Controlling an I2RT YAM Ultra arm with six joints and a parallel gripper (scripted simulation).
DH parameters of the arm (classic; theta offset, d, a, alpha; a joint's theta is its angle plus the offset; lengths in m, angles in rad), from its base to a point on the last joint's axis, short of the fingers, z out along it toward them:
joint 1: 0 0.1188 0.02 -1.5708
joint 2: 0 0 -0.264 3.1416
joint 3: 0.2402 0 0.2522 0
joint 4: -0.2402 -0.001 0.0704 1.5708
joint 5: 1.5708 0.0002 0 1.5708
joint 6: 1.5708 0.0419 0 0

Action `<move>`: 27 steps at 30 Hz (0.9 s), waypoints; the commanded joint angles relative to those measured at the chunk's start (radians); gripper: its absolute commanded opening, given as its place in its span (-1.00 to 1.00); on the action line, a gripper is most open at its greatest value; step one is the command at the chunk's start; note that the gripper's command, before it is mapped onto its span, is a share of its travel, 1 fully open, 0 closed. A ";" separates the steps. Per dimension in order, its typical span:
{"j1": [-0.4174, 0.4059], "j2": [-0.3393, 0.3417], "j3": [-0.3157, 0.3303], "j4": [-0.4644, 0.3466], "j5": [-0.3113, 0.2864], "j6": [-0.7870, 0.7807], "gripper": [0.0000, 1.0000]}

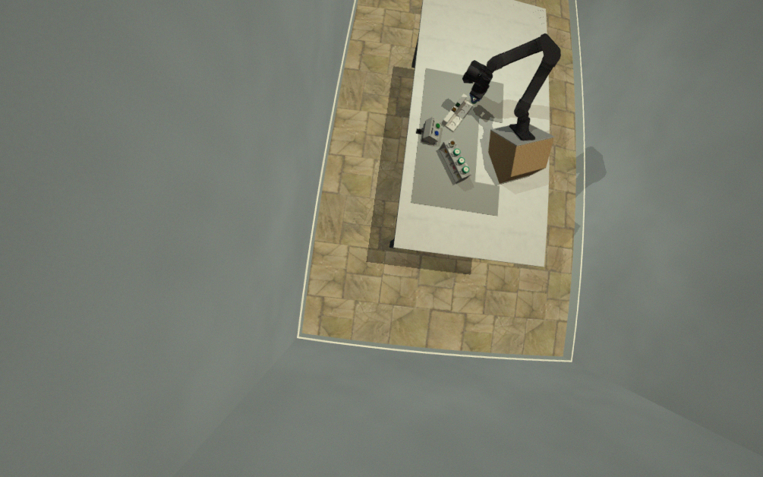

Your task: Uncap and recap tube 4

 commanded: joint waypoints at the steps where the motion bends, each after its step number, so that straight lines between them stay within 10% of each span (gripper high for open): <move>1: -0.020 0.019 -0.025 0.117 -0.033 -0.060 -1.00; 13: -0.127 0.177 -0.076 0.372 -0.094 -0.159 -1.00; 27: -0.107 0.148 -0.038 0.366 -0.093 -0.158 -1.00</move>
